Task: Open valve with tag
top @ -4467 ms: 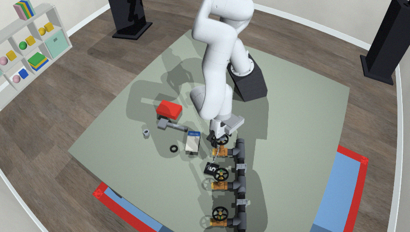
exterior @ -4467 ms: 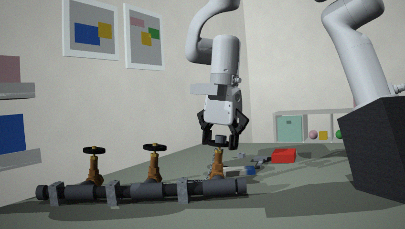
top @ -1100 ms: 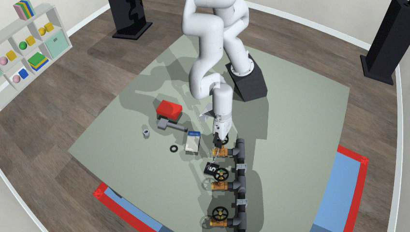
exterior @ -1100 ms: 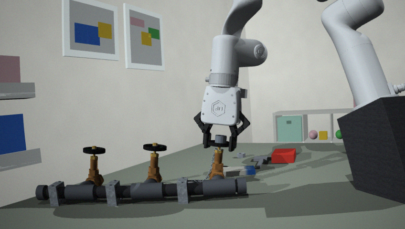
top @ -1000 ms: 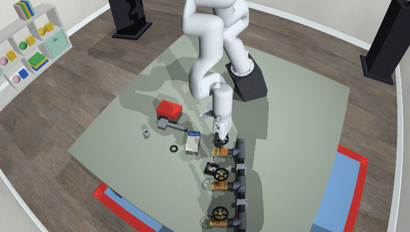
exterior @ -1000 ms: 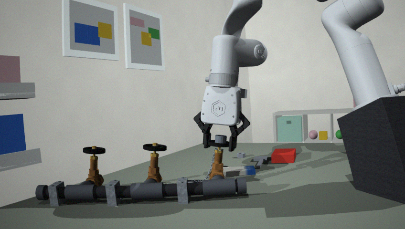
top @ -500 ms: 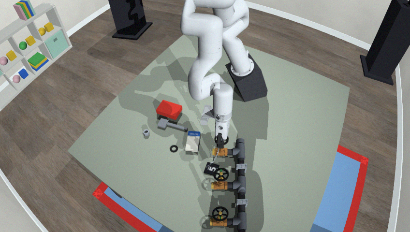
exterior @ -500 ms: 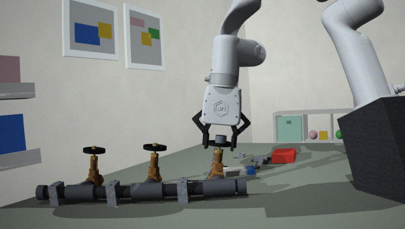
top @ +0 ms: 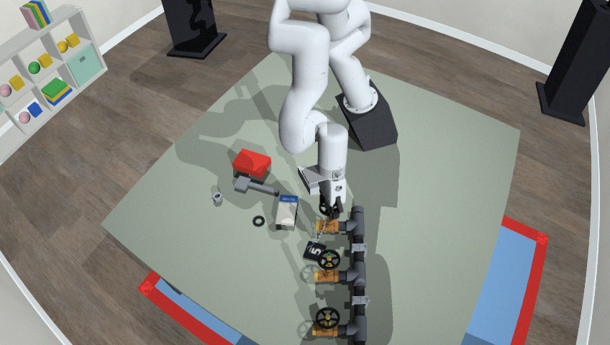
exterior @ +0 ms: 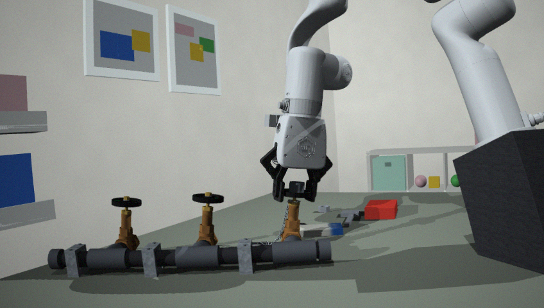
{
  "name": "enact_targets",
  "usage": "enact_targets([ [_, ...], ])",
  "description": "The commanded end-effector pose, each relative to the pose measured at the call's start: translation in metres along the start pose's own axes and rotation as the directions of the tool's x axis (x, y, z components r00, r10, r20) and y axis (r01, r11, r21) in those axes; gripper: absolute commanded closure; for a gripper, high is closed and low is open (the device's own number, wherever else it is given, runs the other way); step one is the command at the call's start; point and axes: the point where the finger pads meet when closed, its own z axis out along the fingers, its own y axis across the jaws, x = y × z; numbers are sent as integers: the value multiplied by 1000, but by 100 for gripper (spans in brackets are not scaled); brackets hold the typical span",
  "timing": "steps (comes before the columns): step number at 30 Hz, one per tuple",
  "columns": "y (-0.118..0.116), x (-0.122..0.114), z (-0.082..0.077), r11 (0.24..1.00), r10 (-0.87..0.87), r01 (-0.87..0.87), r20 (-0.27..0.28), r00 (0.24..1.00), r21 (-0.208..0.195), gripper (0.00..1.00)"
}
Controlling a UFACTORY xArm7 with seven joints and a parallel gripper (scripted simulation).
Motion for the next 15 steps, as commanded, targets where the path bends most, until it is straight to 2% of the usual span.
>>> enact_targets([
  [1, -1, 0, 0, 961, -275, 275, 17, 961, 1, 100],
  [4, -1, 0, 0, 948, -320, 320, 16, 947, 3, 100],
  [5, -1, 0, 0, 896, -444, 444, 17, 896, 5, 100],
  [9, -1, 0, 0, 810, -586, 586, 8, 810, 9, 100],
  [15, -1, 0, 0, 618, -786, 786, -5, 618, 12, 100],
])
